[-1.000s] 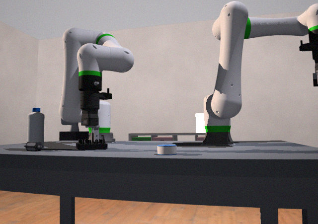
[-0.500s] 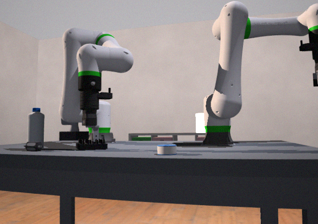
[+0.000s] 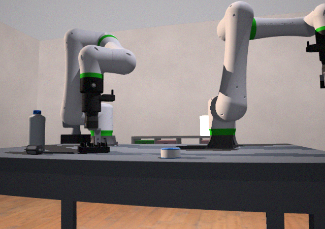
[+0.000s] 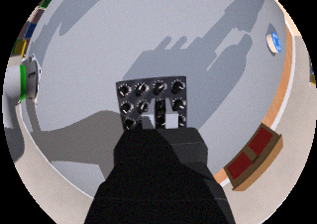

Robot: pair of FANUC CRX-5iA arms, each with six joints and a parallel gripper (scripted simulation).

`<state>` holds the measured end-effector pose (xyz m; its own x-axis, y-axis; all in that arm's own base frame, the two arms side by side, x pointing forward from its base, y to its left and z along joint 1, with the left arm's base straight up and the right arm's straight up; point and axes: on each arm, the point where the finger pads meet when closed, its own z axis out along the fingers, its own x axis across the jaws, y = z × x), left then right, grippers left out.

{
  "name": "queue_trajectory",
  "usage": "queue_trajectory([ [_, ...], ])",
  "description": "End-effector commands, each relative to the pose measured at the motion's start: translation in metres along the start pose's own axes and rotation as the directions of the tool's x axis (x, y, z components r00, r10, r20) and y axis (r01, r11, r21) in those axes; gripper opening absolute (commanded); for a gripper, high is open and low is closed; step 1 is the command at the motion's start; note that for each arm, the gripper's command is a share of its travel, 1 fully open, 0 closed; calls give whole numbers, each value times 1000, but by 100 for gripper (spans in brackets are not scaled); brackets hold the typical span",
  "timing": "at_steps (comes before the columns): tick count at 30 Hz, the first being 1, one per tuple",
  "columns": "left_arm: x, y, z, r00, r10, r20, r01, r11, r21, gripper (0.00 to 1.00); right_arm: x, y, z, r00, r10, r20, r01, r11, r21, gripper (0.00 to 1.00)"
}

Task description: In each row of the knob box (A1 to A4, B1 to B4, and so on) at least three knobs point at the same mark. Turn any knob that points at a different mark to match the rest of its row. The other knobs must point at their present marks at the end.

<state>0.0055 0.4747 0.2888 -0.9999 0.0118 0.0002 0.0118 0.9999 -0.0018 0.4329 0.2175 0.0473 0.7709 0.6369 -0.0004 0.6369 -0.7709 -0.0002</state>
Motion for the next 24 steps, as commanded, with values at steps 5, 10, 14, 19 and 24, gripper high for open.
queue_trajectory([
  [5,0,0,-1,1000,0,0,0,1000,-2,100,1,0,-1,1000,8,-1,-8,1000,-1,30],
  [10,0,0,-1,1000,0,0,0,1000,-2,100,1,0,-1,1000,9,-1,-9,1000,-1,30],
  [14,0,0,-1,1000,0,0,0,1000,-2,100,1,0,-1,1000,9,-1,-9,1000,-1,46],
  [19,0,0,-1,1000,0,0,0,1000,-2,100,1,0,-1,1000,9,-1,-9,1000,-1,46],
  [24,0,0,-1,1000,0,0,0,1000,-2,100,1,0,-1,1000,9,-1,-9,1000,-1,46],
])
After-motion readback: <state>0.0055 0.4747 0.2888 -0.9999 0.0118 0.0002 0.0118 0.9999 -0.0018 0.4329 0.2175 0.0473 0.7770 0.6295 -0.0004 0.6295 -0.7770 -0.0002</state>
